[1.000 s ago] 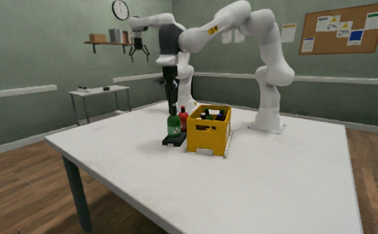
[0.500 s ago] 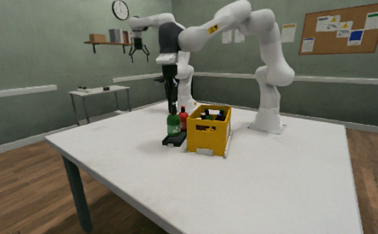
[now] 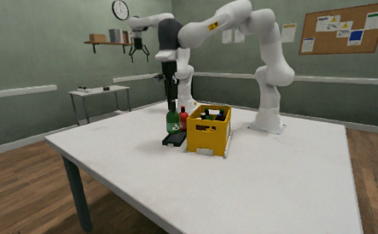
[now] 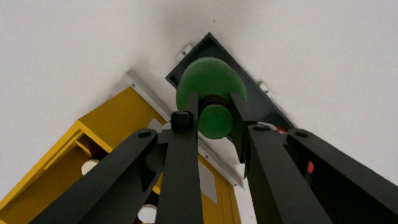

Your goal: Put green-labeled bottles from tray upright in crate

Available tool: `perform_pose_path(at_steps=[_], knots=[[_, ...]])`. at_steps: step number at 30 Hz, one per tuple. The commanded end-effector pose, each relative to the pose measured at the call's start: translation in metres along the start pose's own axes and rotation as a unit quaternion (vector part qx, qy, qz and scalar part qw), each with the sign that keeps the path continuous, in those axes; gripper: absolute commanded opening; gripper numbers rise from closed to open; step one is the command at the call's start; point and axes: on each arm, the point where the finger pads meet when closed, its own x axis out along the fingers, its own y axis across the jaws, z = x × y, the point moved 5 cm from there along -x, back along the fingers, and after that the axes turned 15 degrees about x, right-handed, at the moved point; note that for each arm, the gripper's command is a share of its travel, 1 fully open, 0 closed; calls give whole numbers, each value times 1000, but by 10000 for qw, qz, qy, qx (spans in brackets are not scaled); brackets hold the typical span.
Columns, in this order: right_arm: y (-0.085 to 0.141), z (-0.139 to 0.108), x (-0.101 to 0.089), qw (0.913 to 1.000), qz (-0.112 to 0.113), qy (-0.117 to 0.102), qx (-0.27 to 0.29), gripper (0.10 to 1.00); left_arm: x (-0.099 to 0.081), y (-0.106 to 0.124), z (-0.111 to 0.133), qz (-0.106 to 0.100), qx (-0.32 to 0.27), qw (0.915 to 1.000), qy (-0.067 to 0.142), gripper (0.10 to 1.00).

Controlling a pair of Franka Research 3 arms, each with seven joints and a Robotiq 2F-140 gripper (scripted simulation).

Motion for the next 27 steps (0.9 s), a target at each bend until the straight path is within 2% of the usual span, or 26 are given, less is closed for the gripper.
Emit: perform_pose_path(at_steps=[1,12,27], knots=[[-1,-1,0,10000,-18,-7,-18,1000,-11,-1,-1,-16,23,10000,37,99],[-1,-1,0,10000,-18,-7,-18,1000,-23,-1,-2,-16,23,10000,37,99],[-1,-1,0,10000,-18,-7,-18,1000,-31,0,-3,-16,23,10000,37,99]])
